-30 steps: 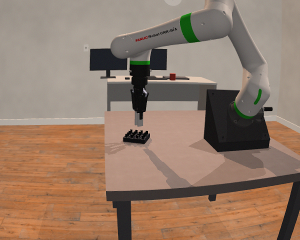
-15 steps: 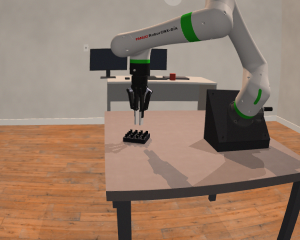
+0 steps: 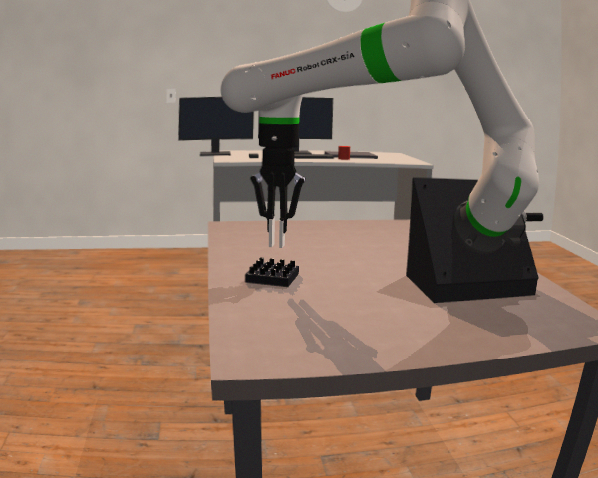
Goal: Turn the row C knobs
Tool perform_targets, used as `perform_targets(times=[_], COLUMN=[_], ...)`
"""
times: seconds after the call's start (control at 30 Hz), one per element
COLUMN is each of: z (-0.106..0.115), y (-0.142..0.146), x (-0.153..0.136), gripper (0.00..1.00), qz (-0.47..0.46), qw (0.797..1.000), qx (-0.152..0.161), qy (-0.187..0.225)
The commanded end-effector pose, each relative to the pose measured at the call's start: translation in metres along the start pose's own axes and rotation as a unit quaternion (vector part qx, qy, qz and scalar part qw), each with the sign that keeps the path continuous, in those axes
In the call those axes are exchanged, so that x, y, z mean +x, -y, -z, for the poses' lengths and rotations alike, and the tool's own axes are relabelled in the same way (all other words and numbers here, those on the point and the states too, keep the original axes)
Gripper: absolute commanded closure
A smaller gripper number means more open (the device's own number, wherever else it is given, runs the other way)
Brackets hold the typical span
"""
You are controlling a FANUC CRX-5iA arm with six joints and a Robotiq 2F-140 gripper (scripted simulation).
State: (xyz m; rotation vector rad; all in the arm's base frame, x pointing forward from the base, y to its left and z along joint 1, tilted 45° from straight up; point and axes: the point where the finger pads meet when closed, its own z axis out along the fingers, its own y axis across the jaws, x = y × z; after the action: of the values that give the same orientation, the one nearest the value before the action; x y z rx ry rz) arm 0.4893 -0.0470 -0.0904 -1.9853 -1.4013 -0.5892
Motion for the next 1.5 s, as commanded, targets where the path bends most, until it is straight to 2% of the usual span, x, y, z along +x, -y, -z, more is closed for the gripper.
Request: perform_targets(times=[0.0,1.47], z=[0.0002,-0.0040], y=[-0.0002,-0.0001], x=[-0.0001,-0.0001], gripper=[0.88,0.88], qz=[0.000,0.000], qw=[1.000,1.000], qx=[0.000,0.000], qy=[0.000,0.000])
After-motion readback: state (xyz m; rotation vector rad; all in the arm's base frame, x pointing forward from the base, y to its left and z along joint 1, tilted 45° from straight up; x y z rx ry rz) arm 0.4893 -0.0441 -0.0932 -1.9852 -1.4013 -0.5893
